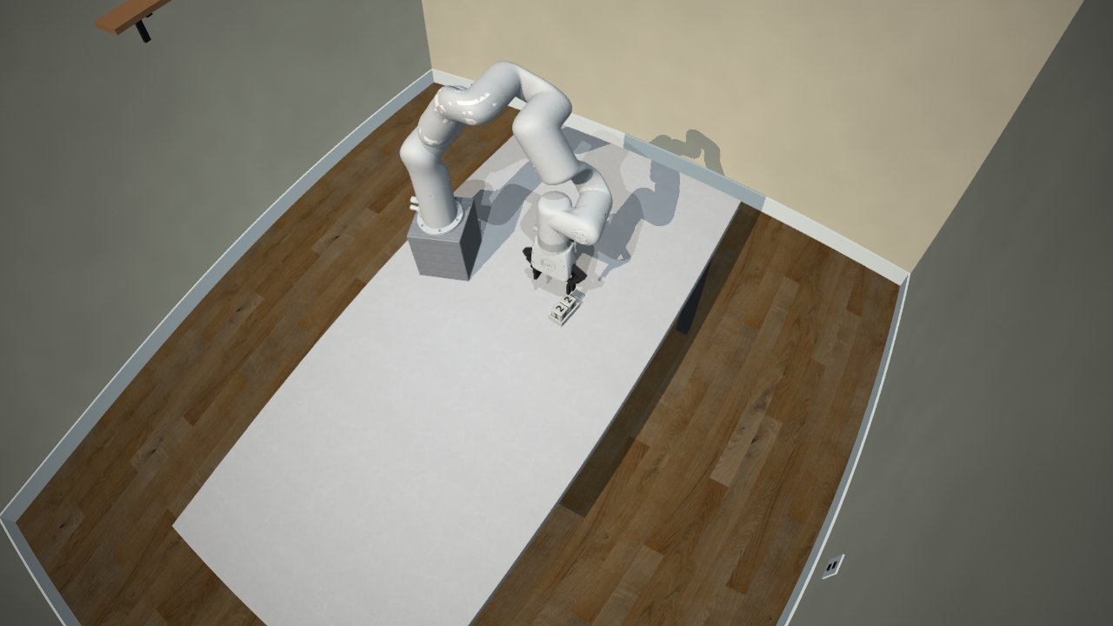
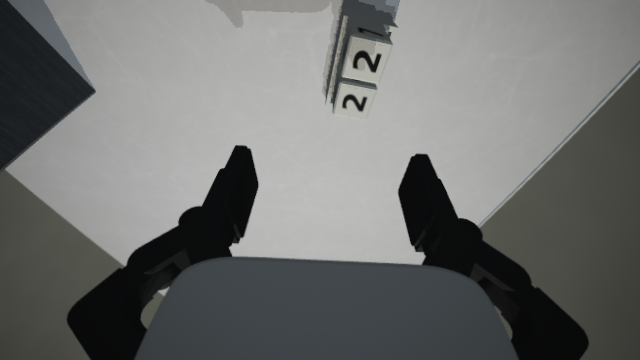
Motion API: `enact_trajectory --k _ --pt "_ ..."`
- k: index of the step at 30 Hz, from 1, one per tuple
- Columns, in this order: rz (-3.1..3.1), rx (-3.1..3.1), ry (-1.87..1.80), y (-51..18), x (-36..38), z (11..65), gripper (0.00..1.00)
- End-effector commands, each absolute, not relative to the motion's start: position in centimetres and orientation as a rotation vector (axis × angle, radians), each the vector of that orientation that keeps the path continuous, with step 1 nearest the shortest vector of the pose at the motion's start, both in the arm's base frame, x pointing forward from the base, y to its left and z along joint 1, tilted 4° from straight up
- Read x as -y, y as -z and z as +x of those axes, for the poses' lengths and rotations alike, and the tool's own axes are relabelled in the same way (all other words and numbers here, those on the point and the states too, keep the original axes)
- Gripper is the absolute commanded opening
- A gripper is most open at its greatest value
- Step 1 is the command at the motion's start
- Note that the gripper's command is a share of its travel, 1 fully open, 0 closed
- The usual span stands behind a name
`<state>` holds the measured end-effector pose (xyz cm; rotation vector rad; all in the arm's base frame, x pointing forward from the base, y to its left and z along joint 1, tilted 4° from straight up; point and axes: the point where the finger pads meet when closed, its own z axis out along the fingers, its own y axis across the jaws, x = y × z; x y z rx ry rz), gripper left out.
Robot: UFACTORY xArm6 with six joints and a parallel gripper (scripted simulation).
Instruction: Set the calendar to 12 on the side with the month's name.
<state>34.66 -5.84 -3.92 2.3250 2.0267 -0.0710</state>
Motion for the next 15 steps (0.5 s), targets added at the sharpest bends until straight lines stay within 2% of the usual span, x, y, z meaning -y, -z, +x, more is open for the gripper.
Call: enact_trajectory --k 1,15 --pt "2.148 -2.217 0.059 4.4 6.7 32.1 1.0" --pt "1.789 -2.527 0.065 5.3 7.6 27.0 1.0"
